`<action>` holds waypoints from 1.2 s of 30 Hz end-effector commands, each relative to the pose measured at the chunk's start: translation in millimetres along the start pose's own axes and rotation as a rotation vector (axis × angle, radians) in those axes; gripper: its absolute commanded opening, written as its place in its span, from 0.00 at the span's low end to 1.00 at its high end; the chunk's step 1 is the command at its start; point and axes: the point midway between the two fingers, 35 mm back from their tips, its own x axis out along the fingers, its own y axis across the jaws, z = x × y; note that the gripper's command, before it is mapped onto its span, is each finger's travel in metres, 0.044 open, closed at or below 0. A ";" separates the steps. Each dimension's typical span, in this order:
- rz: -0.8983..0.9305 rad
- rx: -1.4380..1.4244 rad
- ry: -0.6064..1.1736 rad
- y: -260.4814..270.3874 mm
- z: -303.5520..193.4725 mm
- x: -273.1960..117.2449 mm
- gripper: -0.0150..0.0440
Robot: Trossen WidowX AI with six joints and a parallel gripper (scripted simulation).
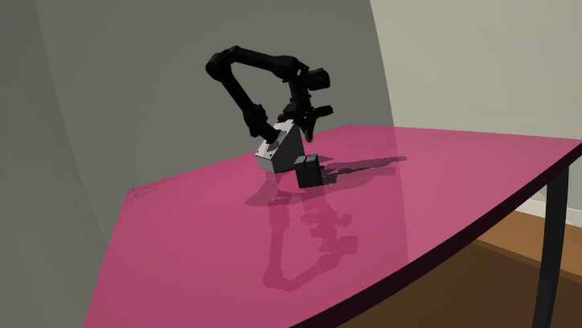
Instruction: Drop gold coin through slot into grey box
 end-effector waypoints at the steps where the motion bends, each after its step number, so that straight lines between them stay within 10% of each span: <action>1: -0.006 -0.116 0.002 0.1 -1.1 0.6 0.25; 36: 0.003 -0.415 0.008 26.9 38.6 -2.9 0.25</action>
